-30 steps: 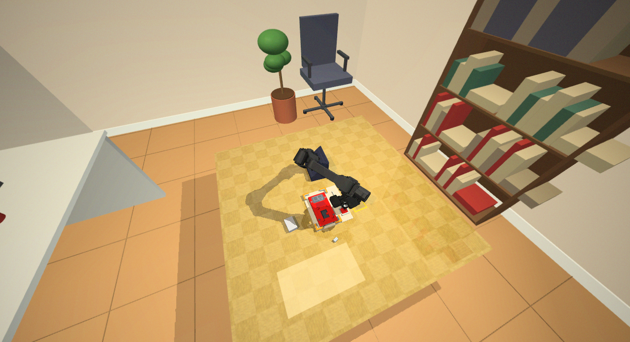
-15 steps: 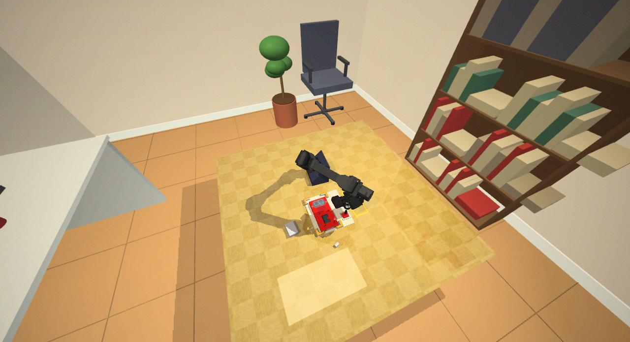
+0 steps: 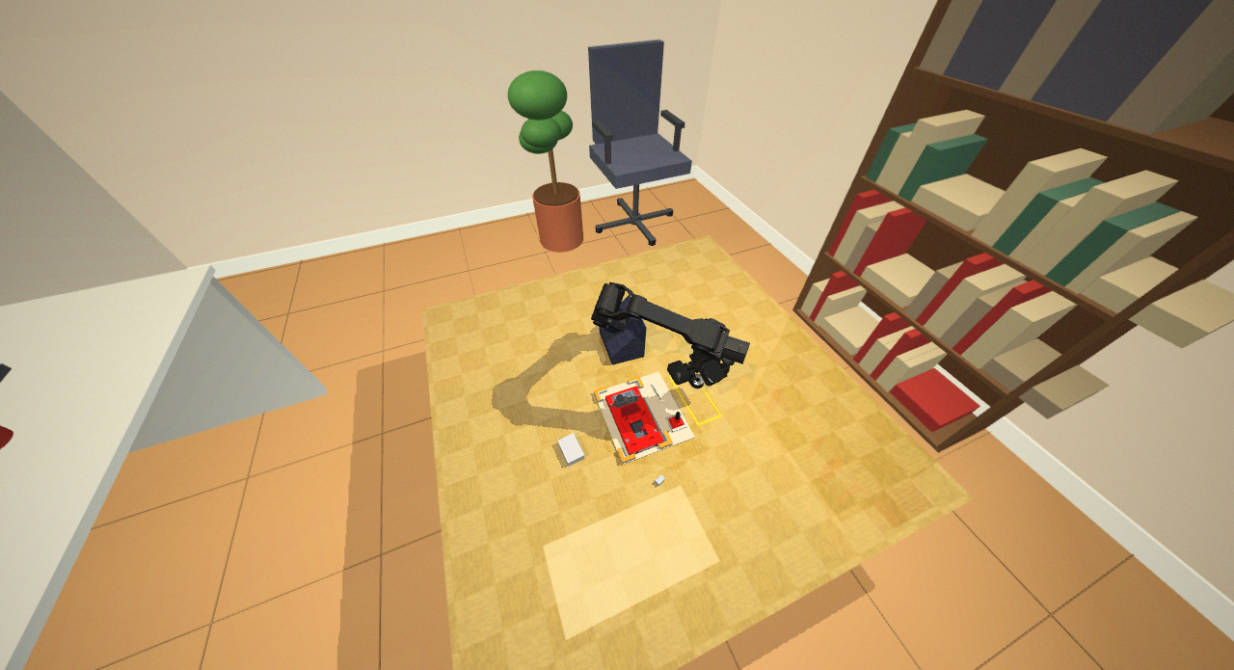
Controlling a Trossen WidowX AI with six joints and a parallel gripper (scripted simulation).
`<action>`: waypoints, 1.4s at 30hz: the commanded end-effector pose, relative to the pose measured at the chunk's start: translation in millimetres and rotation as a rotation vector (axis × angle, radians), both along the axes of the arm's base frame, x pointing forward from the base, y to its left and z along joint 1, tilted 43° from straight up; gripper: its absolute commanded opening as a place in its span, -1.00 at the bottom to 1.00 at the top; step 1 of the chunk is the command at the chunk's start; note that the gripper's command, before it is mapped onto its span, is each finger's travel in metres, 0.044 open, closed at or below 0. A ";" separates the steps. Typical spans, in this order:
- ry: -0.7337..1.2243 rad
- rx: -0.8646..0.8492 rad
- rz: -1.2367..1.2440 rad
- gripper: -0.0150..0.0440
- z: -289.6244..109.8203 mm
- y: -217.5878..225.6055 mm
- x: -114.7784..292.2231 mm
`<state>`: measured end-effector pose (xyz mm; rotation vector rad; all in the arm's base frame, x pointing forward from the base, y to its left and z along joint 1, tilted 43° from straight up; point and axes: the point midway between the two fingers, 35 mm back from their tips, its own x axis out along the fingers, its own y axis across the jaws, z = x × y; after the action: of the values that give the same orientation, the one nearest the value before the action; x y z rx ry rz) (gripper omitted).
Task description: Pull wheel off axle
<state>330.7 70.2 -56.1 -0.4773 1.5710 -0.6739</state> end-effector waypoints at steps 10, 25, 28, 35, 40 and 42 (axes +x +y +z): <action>0.002 -0.004 -0.005 -0.49 -22.8 5.1 -14.7; 0.001 -0.005 -0.005 -0.49 -72.4 -39.0 -20.6; 0.002 -0.008 -0.005 -0.49 -86.6 -53.2 -24.9; 0.002 -0.008 -0.005 -0.49 -89.9 -56.5 -26.0; 0.000 -0.006 -0.013 -0.14 -86.7 -54.2 -25.1; 0.000 -0.006 -0.013 0.04 -86.7 -54.2 -25.1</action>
<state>305.6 16.1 -143.1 -0.4722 1.5730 -0.6876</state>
